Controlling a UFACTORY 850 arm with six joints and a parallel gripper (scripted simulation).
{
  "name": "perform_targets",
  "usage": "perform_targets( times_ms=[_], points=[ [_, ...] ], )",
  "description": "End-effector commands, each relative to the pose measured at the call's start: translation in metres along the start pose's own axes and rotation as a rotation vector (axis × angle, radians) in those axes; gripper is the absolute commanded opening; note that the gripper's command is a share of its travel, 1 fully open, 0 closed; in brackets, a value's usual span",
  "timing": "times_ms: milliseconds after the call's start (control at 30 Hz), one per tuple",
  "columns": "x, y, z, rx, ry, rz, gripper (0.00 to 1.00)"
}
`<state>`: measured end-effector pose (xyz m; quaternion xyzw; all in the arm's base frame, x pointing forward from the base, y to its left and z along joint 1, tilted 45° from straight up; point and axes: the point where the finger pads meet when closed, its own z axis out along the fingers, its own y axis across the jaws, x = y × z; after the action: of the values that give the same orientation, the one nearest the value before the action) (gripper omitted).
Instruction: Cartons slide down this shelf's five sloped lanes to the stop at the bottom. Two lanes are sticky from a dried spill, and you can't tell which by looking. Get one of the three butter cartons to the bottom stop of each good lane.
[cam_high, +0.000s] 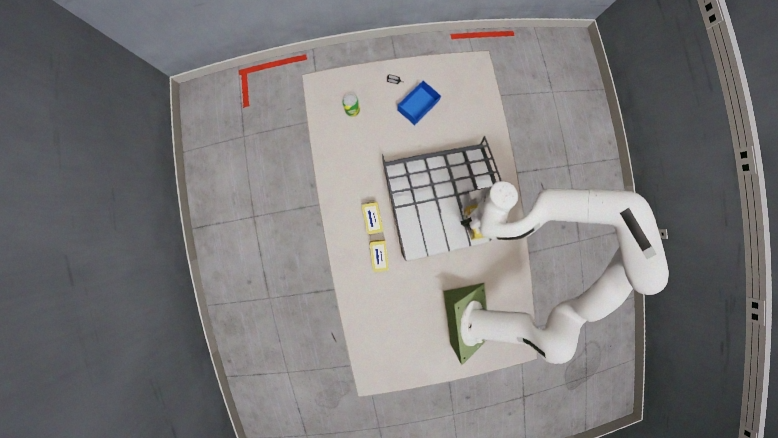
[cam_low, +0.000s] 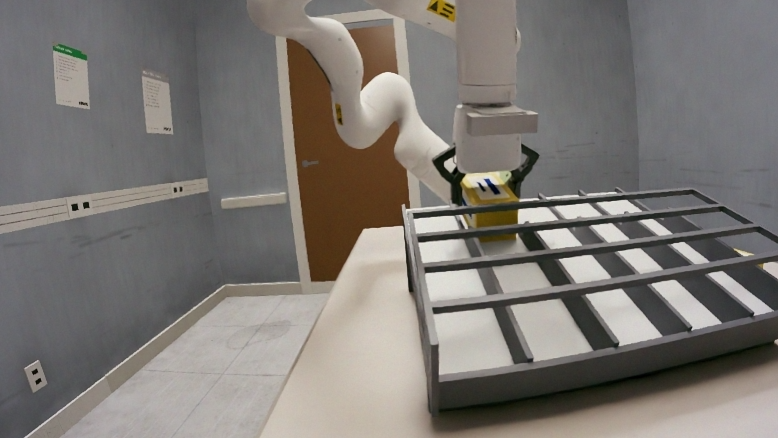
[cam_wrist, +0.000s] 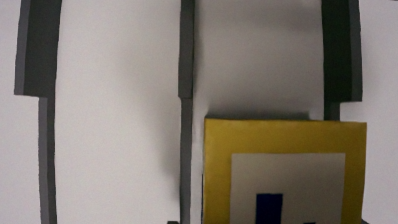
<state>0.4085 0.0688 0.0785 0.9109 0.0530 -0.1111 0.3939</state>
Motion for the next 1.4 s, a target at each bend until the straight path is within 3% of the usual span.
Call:
perform_targets(
  times_ms=[0,33,67,1167,1200,1367],
  points=[
    [0.0,0.0,-0.001,0.0,0.001,0.0,1.0],
    [0.0,0.0,-0.001,0.0,0.001,0.0,1.0],
    [0.0,0.0,-0.001,0.001,0.001,0.0,0.0],
    [0.0,0.0,-0.001,0.0,0.001,0.001,0.0],
    [0.0,0.0,-0.029,0.0,0.001,0.001,0.0],
    [0.0,0.0,-0.029,0.0,0.001,0.001,0.0]
  ],
)
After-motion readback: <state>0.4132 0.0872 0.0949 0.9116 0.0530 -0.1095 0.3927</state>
